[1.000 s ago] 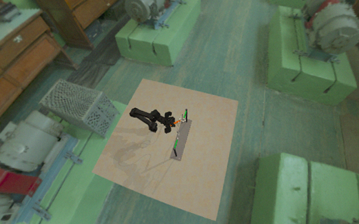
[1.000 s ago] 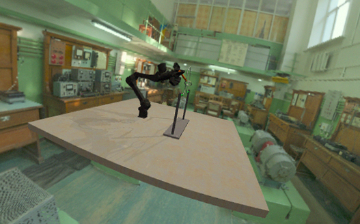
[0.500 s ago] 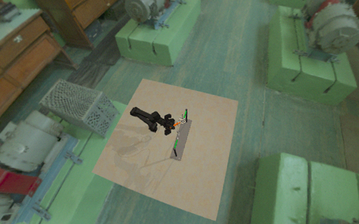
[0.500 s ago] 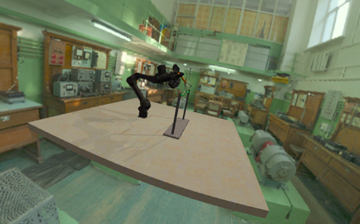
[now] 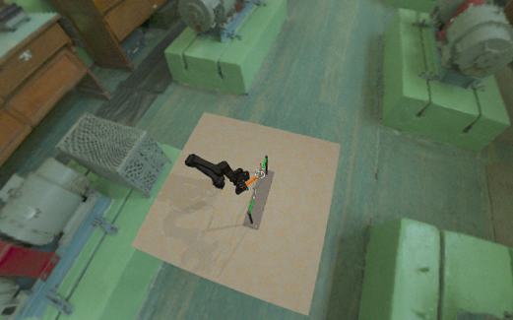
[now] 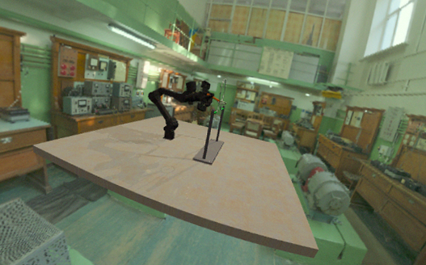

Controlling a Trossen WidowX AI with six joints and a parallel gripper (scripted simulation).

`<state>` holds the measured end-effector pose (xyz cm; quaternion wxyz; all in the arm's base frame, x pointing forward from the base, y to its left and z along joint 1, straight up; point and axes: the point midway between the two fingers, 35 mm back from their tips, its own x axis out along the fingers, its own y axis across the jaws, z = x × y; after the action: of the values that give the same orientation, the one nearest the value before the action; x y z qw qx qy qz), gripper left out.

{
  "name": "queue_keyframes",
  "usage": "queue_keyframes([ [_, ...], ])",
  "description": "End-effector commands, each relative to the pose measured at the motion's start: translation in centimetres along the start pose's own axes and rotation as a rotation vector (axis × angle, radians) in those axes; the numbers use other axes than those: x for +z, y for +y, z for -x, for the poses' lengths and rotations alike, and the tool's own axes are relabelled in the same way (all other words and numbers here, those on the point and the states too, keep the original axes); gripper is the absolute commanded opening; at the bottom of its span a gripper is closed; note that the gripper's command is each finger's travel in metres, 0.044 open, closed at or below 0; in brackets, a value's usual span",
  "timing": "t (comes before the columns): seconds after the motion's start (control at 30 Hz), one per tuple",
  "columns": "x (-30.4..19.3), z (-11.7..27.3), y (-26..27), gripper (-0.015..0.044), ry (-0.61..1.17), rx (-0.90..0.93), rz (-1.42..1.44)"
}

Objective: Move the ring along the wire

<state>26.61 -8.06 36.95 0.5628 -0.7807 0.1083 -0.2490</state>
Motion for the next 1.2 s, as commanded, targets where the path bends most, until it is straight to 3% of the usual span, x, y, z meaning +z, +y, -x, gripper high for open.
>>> queue_keyframes([
  [0.0,-0.1,0.5,1.9,-0.0150,0.020,0.058,-0.092],
  [1.17,5.0,4.7,12.2,-0.0150,0.089,0.493,-0.771],
])
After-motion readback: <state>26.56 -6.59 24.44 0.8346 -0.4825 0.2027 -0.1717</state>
